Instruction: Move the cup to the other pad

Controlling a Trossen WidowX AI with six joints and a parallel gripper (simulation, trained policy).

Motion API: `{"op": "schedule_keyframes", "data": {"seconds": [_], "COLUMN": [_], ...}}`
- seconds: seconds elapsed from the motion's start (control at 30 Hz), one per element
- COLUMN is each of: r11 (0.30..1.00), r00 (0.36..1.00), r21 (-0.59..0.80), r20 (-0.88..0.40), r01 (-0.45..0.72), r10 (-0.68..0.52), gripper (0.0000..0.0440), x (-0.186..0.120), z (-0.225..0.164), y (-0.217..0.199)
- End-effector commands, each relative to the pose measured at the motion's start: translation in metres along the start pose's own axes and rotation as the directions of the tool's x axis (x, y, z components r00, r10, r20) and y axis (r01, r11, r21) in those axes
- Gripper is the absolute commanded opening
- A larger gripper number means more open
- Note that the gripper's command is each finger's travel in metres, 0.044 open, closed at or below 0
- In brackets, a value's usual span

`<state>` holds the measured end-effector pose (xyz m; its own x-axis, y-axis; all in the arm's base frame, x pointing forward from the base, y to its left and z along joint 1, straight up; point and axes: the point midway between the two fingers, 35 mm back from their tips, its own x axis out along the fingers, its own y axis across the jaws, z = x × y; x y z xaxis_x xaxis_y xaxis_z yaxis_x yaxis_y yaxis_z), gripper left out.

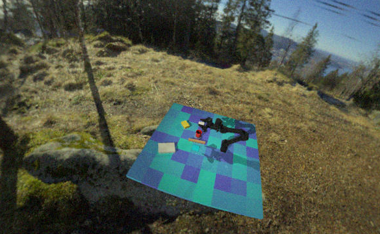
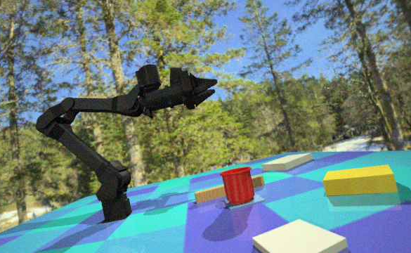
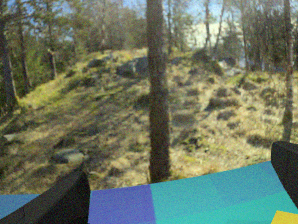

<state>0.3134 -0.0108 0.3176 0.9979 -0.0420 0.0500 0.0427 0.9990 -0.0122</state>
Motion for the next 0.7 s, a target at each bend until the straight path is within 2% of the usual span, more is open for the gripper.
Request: {"op": "schedule_keyframes", "data": {"seconds": [0.0, 0.37, 0.4, 0.67], "r11": [1.0, 1.0, 1.0, 0.999], "r00": [1.0, 0.992, 0.99, 0.969], "r21": [0.001, 0.016, 0.018, 0.044], "r20": [-0.006, -0.127, -0.142, -0.247], "r01": [0.003, 0.009, 0.008, -0.017], "r10": [-0.003, -0.007, -0.005, 0.027], "gripper": [0.0374, 0.0089, 0.0077, 0.0106], "x": [0.0, 0.007, 0.008, 0.016], "z": [-0.001, -0.014, -0.016, -0.025], "y": [0.0, 0.004, 0.005, 0.015]}}
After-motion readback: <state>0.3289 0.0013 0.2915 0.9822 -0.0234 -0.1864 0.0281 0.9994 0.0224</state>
